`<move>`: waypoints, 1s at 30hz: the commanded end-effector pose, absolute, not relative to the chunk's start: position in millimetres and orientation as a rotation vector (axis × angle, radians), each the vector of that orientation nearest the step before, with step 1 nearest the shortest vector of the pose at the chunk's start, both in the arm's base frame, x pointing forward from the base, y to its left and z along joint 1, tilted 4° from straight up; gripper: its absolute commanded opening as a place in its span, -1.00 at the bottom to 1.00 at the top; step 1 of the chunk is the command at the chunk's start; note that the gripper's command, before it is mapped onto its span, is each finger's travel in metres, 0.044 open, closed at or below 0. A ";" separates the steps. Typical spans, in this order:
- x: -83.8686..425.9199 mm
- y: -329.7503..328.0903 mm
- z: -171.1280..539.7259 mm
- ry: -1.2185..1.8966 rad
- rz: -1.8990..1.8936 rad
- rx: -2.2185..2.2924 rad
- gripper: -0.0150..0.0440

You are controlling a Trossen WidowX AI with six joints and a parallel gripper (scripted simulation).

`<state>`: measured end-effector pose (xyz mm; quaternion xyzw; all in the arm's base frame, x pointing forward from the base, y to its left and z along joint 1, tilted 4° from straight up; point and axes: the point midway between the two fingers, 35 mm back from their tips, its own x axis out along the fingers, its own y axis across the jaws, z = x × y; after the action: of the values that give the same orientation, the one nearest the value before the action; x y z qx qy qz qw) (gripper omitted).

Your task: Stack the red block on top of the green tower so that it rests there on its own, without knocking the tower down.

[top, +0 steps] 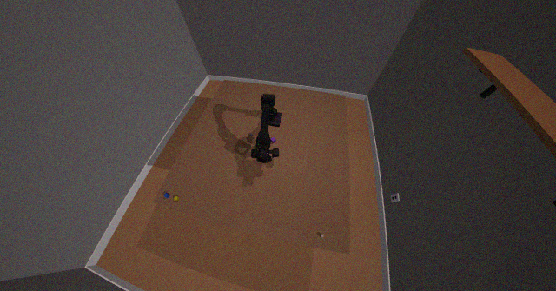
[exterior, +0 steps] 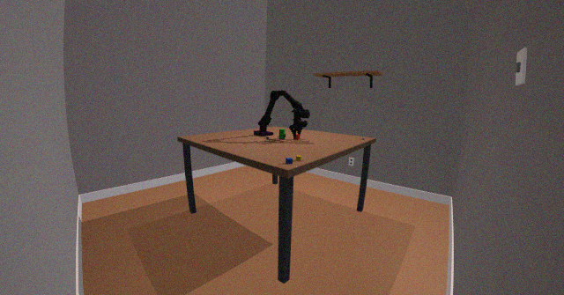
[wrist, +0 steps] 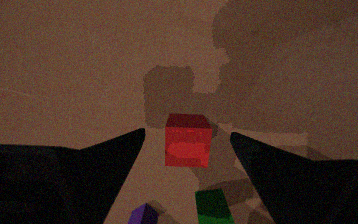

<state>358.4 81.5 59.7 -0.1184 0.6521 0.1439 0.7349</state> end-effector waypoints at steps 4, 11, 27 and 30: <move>355.9 81.7 45.8 1.454 0.317 -0.256 1.00; 355.9 81.7 45.8 1.454 0.317 -0.256 1.00; 355.7 81.6 48.5 1.454 0.317 -0.256 0.56; 355.7 81.6 48.5 1.454 0.317 -0.256 0.29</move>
<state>356.0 81.1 49.1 -0.1187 0.6583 0.1435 0.7293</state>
